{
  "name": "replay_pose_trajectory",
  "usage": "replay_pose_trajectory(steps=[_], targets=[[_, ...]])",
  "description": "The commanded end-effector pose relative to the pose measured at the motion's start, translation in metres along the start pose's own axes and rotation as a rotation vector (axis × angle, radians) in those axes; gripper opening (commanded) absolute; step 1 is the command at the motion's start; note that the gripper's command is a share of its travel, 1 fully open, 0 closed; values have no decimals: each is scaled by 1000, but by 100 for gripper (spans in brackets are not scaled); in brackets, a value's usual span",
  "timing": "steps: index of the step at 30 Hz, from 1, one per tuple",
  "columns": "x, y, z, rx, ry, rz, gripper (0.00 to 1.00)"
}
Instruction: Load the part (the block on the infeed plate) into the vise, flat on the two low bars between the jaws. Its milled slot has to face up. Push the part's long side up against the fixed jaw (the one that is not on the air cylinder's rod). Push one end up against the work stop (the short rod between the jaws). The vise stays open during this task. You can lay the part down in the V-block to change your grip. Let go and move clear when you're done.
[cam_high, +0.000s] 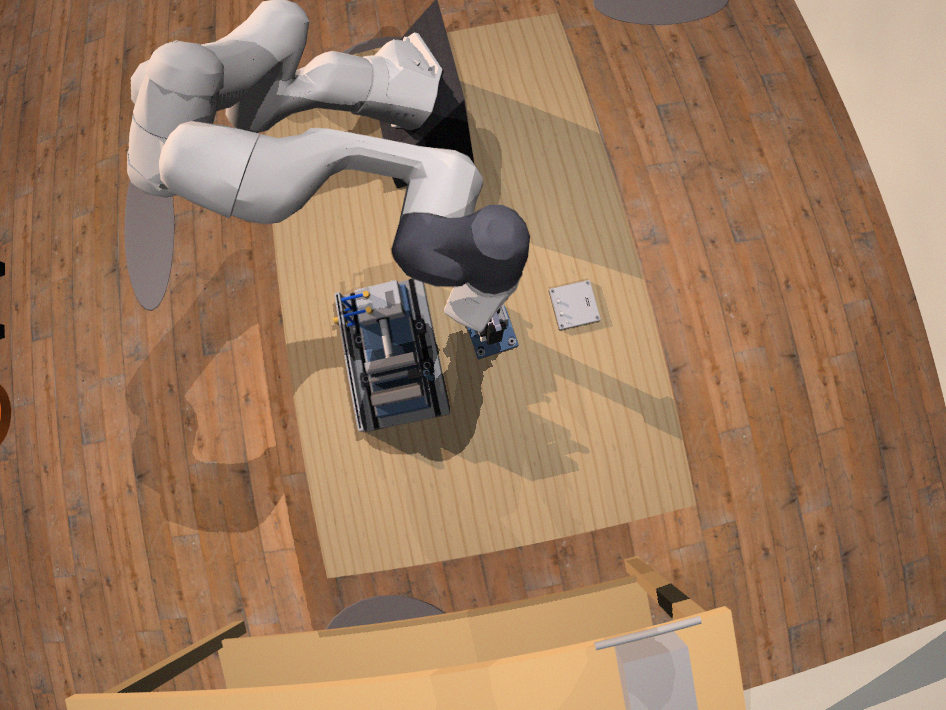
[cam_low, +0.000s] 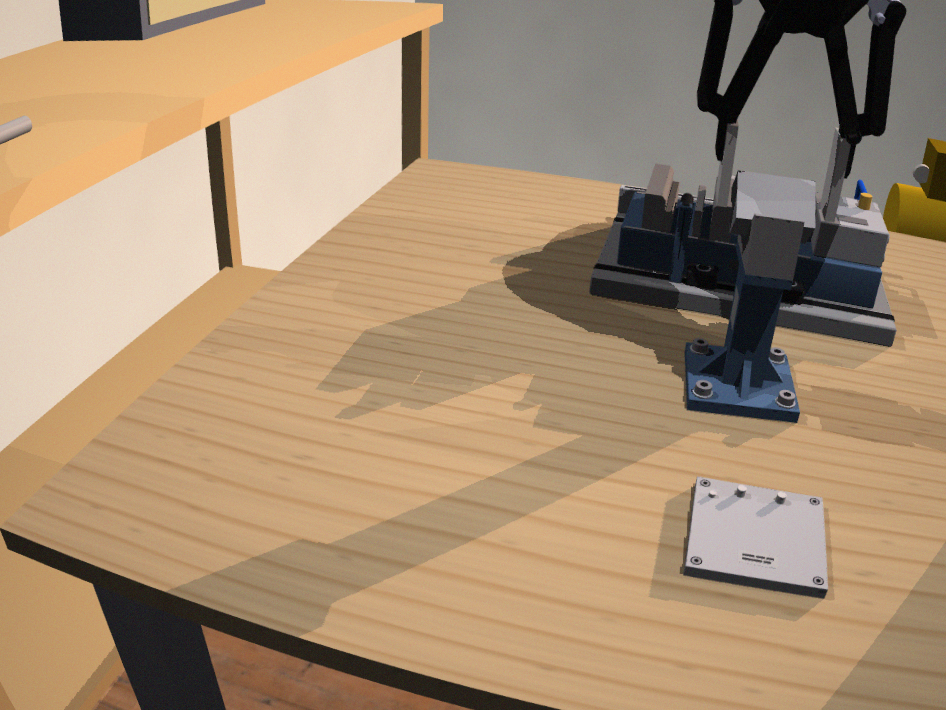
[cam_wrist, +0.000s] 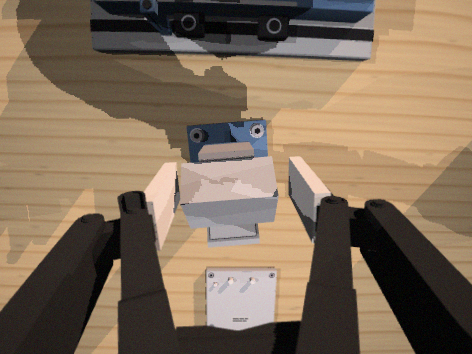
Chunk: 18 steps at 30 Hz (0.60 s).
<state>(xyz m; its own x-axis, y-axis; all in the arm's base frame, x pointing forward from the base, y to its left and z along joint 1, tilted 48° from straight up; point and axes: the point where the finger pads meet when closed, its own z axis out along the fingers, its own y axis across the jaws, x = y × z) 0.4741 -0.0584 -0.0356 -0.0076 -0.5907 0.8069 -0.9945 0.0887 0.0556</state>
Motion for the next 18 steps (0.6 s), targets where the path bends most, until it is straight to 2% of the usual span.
replay_pose_trajectory(steps=[1, 18], targets=[[-8, -3, -2, 11, -64, -31, 51], [-2, -3, -1, 7, -297, -32, 51]])
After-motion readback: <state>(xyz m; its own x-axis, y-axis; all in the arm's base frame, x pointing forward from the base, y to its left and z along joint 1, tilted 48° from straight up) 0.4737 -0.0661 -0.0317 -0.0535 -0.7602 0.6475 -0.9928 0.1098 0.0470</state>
